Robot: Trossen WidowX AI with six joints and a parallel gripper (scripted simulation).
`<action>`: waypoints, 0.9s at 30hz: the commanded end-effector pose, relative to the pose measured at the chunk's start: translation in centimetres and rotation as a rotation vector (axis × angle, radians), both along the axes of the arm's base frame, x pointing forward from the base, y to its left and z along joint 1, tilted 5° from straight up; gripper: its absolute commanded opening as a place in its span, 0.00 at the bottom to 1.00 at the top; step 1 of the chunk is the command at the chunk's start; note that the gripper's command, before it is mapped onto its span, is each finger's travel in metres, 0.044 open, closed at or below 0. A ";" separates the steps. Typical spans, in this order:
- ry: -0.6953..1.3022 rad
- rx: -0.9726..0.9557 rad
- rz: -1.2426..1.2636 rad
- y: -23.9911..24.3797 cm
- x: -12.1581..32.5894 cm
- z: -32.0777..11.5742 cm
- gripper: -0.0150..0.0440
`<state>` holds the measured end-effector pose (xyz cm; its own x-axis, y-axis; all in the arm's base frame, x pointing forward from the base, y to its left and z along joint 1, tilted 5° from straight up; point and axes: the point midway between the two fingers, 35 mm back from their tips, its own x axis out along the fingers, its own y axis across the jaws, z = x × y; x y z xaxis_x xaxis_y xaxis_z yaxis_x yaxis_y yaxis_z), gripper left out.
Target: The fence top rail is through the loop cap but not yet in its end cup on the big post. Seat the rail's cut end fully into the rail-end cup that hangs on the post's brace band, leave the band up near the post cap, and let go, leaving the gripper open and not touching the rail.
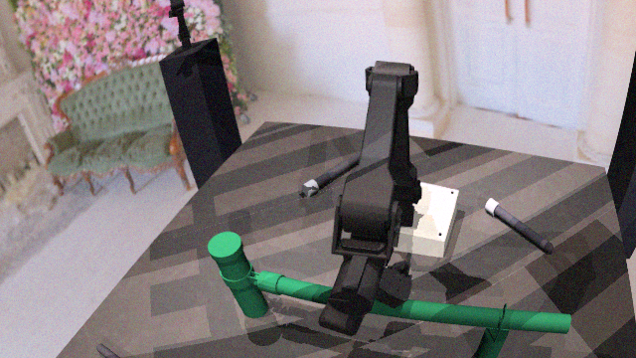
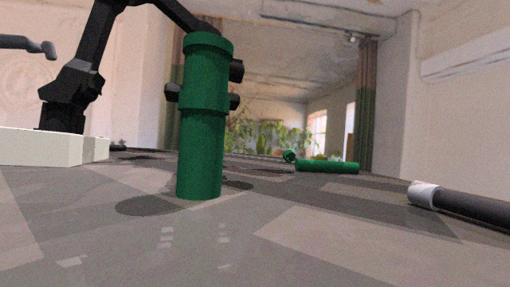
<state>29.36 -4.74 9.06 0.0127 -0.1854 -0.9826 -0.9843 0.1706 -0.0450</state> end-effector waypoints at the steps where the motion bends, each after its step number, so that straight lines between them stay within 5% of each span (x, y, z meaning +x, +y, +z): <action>1: -0.002 -0.001 0.003 -0.1 0.1 0.0 0.25; 27: -0.002 -0.006 0.008 -0.3 0.2 0.2 0.25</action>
